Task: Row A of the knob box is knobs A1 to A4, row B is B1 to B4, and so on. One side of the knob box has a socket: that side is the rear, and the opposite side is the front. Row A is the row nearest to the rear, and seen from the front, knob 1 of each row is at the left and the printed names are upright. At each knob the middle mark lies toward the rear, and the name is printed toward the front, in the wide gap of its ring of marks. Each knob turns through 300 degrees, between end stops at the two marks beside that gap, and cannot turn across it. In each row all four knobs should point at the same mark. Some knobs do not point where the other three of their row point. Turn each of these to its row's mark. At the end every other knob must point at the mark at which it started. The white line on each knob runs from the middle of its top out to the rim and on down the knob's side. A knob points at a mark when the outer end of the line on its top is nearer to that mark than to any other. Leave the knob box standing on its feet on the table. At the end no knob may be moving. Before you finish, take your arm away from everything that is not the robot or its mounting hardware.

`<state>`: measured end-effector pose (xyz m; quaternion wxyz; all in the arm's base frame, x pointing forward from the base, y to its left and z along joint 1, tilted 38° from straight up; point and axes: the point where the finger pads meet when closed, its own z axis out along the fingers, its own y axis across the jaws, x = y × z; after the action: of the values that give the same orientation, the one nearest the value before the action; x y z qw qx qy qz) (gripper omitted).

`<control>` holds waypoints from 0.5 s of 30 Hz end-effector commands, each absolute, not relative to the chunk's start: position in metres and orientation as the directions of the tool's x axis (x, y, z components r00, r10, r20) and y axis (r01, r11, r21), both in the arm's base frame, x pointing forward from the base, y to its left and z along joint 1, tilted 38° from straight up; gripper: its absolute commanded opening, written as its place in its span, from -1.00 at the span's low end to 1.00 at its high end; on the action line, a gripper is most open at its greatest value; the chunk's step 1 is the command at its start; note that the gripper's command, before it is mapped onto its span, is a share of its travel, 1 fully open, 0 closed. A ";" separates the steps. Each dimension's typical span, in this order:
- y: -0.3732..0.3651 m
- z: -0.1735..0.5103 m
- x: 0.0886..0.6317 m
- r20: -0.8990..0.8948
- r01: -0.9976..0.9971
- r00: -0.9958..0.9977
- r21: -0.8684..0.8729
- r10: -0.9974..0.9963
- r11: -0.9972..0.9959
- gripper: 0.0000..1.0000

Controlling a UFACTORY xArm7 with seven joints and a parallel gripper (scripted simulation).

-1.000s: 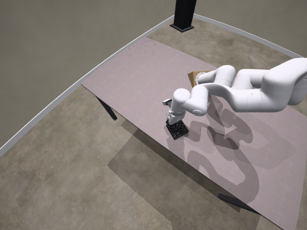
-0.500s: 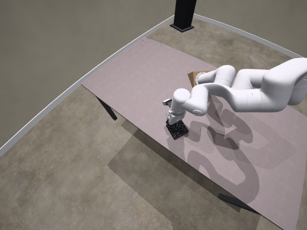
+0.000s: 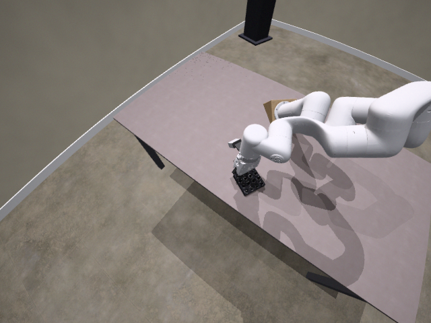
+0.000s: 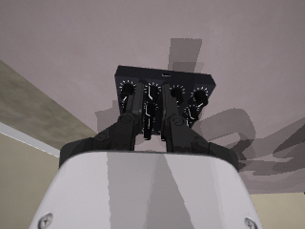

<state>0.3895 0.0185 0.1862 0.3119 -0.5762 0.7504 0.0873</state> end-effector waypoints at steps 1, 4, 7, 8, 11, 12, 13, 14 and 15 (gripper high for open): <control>0.018 0.187 0.390 -0.569 -0.918 -0.142 -0.230 -0.810 0.323 -0.61; 0.018 0.187 0.390 -0.569 -0.918 -0.142 -0.230 -0.810 0.323 -0.61; 0.018 0.187 0.390 -0.569 -0.918 -0.142 -0.230 -0.810 0.323 -0.61; 0.018 0.187 0.390 -0.569 -0.918 -0.142 -0.230 -0.810 0.323 -0.61; 0.017 0.189 0.389 -0.569 -0.918 -0.142 -0.230 -0.810 0.323 -0.61; 0.016 0.190 0.389 -0.569 -0.918 -0.142 -0.230 -0.810 0.323 -0.61; 0.015 0.191 0.388 -0.569 -0.918 -0.142 -0.230 -0.810 0.323 -0.61; 0.015 0.191 0.388 -0.569 -0.918 -0.142 -0.230 -0.810 0.323 -0.61; 0.015 0.191 0.388 -0.569 -0.918 -0.142 -0.230 -0.810 0.323 -0.61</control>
<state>0.3877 0.0169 0.1886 0.3114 -0.5763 0.7505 0.0880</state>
